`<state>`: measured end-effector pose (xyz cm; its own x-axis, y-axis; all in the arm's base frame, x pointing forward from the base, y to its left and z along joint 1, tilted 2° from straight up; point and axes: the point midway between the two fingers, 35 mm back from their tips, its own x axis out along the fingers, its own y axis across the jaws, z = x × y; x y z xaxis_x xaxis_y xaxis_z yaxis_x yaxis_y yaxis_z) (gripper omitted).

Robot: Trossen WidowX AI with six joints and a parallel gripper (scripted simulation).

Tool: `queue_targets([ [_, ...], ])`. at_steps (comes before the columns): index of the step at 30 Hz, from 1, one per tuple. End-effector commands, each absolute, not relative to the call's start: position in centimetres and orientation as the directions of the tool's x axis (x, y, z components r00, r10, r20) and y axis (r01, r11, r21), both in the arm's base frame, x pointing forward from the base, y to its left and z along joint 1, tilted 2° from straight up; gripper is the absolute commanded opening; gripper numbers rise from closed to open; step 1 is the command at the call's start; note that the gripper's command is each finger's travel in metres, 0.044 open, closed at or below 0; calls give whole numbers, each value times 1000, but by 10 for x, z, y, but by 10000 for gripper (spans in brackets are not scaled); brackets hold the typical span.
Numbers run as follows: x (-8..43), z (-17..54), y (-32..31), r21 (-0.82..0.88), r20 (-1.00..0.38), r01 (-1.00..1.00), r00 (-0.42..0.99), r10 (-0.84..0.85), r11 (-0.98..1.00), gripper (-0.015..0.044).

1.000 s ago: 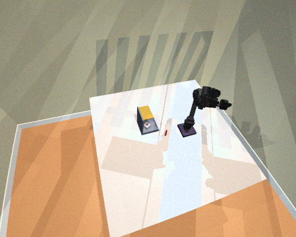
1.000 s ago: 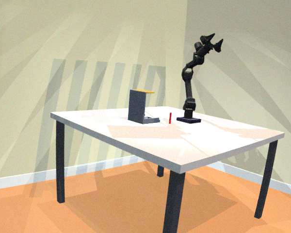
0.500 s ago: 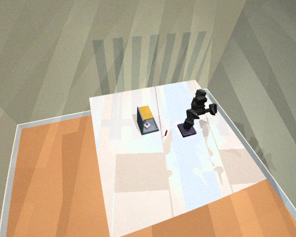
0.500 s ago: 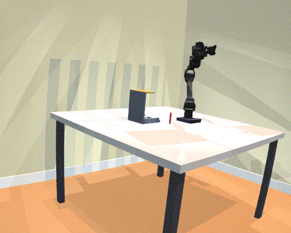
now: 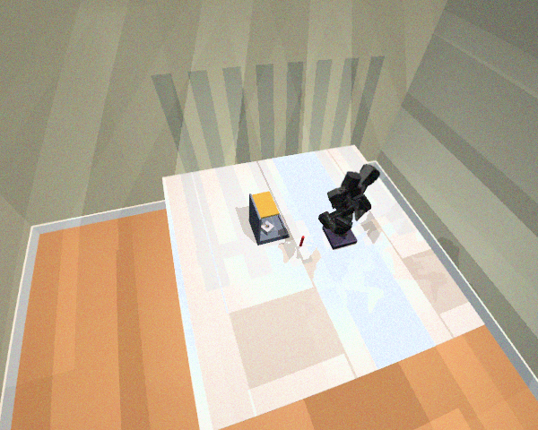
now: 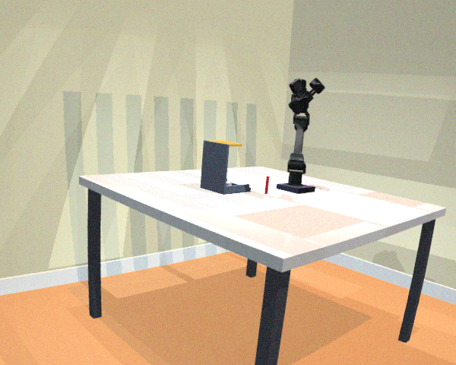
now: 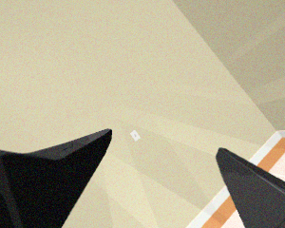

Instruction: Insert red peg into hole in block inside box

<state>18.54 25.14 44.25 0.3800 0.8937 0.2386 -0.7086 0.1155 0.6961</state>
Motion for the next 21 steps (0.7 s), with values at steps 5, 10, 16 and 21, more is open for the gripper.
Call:
queue_targets([
  [5,216,395,229,892,104,-428,505,857,144,440],
  [10,230,367,214,963,23,-235,566,824,134,440],
  [16,244,333,193,996,-74,6,628,774,90,440],
  [21,252,305,174,979,-154,201,670,726,23,440],
])
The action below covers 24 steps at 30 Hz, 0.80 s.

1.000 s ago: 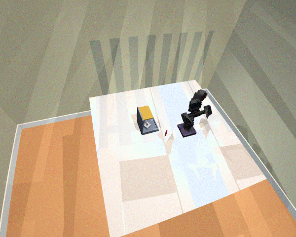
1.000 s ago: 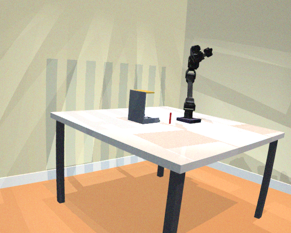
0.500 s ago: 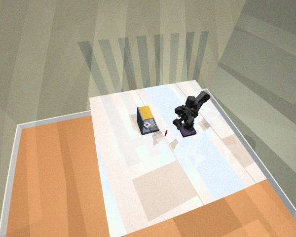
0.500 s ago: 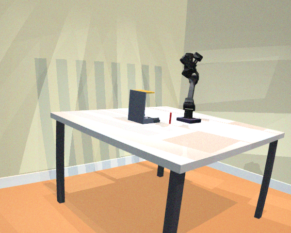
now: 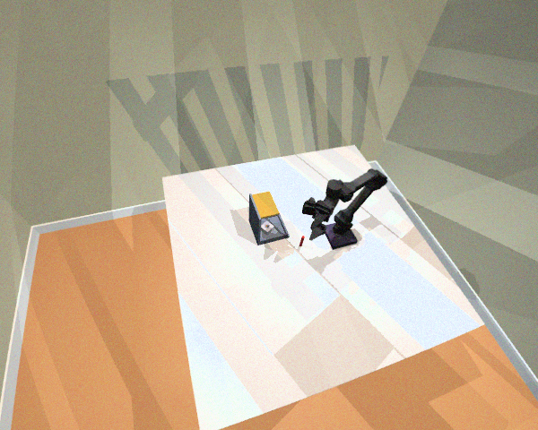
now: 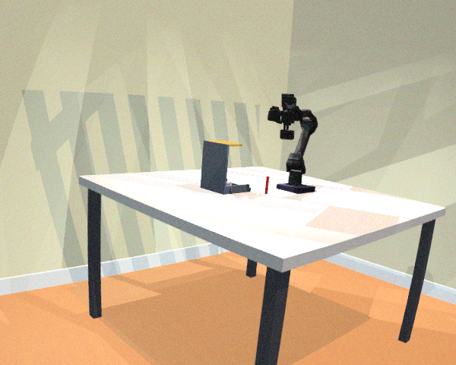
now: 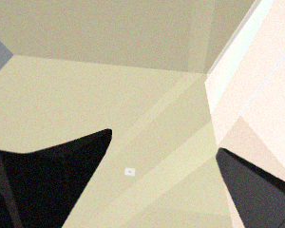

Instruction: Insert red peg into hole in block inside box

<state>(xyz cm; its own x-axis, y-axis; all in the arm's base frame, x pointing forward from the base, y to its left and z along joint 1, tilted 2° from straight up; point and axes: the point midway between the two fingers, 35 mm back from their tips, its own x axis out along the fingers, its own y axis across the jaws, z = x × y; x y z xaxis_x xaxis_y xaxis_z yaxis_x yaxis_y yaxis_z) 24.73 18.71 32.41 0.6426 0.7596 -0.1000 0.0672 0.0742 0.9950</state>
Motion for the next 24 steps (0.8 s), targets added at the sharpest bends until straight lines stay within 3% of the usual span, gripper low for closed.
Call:
queue_targets([
  [1,254,299,170,971,-170,238,677,716,6,440],
  [13,260,232,122,760,-356,590,728,586,-273,440],
  [24,249,173,80,428,-512,684,722,466,-591,440],
])
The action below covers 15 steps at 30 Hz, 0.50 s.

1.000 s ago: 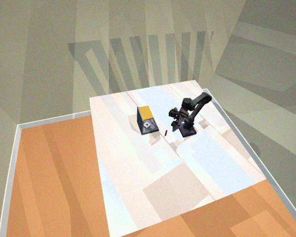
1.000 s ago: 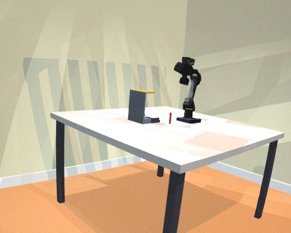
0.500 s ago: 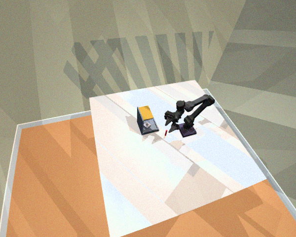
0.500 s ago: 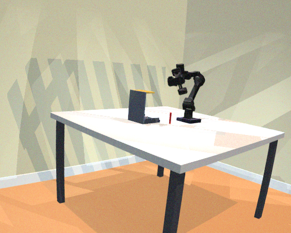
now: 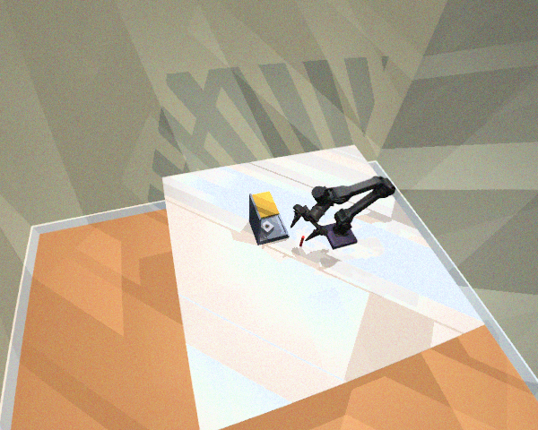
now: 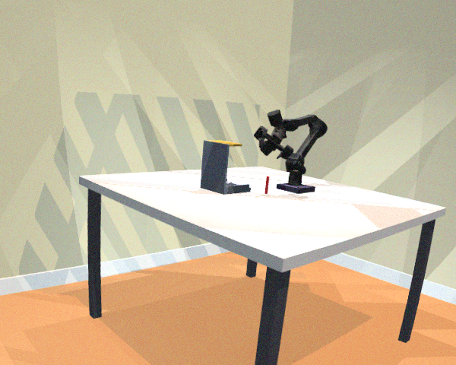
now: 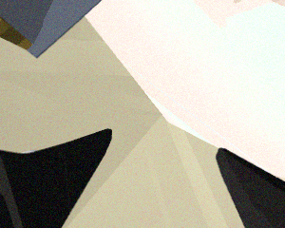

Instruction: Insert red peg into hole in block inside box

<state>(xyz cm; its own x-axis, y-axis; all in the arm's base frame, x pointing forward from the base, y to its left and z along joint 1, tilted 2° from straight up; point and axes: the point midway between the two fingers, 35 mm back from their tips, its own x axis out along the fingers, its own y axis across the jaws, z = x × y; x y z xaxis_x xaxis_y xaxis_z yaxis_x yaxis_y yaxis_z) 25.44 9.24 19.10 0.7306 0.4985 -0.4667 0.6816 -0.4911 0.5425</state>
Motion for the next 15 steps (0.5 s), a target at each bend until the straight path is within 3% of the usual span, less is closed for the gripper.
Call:
queue_targets([
  [1,248,168,77,394,-525,680,719,455,-619,440],
  [11,226,120,45,58,-646,520,671,365,-852,440],
  [15,224,116,43,36,-654,502,666,359,-864,440],
])
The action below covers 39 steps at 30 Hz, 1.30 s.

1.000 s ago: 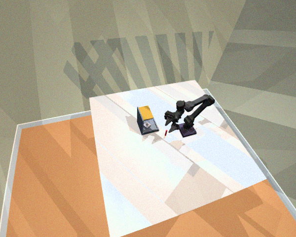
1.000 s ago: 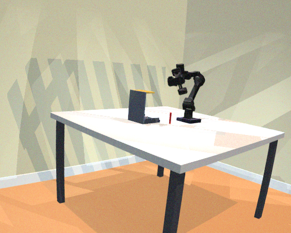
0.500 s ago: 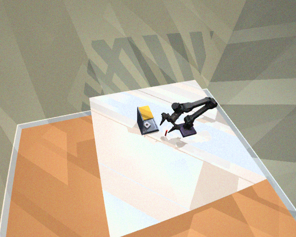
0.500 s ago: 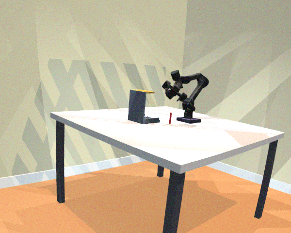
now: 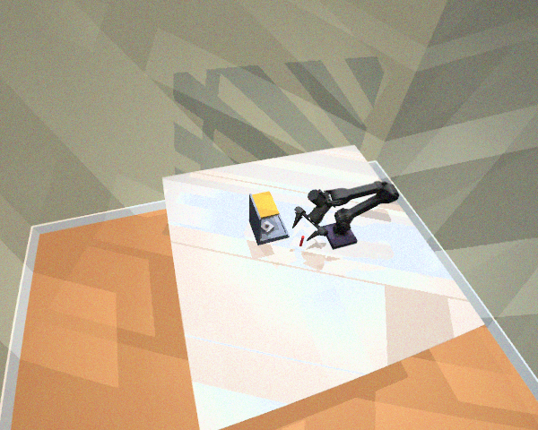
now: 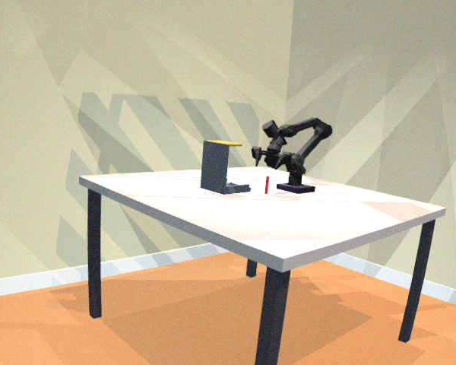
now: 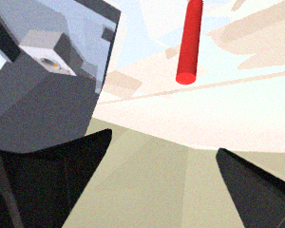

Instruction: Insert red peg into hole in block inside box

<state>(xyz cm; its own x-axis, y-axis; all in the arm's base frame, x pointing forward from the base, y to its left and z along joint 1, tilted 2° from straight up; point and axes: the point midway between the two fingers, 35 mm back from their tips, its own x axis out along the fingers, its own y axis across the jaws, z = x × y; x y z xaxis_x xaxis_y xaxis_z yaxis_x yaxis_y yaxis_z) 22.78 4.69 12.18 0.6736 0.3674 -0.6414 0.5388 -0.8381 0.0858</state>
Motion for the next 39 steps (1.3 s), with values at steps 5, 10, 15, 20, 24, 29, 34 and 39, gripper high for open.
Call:
queue_targets([
  [5,224,116,43,36,-654,502,666,359,-864,440],
  [10,222,116,48,36,-653,502,666,360,-864,309],
  [15,222,116,48,36,-653,502,666,360,-864,220],
  [20,223,116,47,36,-653,502,666,360,-864,220],
  [24,223,116,47,36,-653,502,666,360,-864,220],
  [29,223,114,47,36,-653,502,666,360,-864,220],
  [34,225,106,47,36,-653,502,666,360,-864,220],
  [39,226,98,46,36,-653,502,666,360,-864,220],
])
